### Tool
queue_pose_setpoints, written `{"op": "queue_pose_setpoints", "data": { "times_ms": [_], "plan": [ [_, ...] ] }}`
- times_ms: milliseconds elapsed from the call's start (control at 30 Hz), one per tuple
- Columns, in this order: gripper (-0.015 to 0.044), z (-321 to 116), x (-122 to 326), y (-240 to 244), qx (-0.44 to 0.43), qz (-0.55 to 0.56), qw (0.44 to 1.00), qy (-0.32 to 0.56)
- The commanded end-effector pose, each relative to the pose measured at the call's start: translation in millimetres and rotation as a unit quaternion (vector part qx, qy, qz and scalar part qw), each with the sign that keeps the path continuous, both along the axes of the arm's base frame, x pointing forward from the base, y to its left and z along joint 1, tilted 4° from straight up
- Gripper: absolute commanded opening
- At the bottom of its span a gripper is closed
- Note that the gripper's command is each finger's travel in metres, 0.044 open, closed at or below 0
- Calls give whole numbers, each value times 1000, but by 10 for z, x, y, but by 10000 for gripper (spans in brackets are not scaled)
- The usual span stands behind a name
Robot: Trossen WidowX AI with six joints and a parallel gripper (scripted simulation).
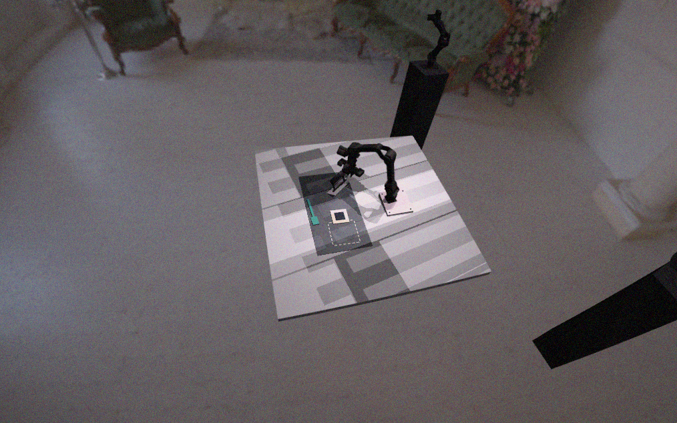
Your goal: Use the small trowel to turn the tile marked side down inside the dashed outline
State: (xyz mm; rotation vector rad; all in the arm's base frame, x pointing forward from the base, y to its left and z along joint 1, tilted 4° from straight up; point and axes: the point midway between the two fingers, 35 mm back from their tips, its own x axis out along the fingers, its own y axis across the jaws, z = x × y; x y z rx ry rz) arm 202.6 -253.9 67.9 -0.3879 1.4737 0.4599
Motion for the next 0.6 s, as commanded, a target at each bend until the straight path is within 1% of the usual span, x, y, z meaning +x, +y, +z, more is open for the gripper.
{"op": "queue_pose_setpoints", "data": {
  "times_ms": [0, 533, 567],
  "plan": [
    [100, 223, -15, -8, -6, -1, 1000, -3],
    [100, 198, -8, -7, -5, -2, 1000, -4],
    [74, 199, -7, -7, -5, -2, 1000, -4]
  ]
}}
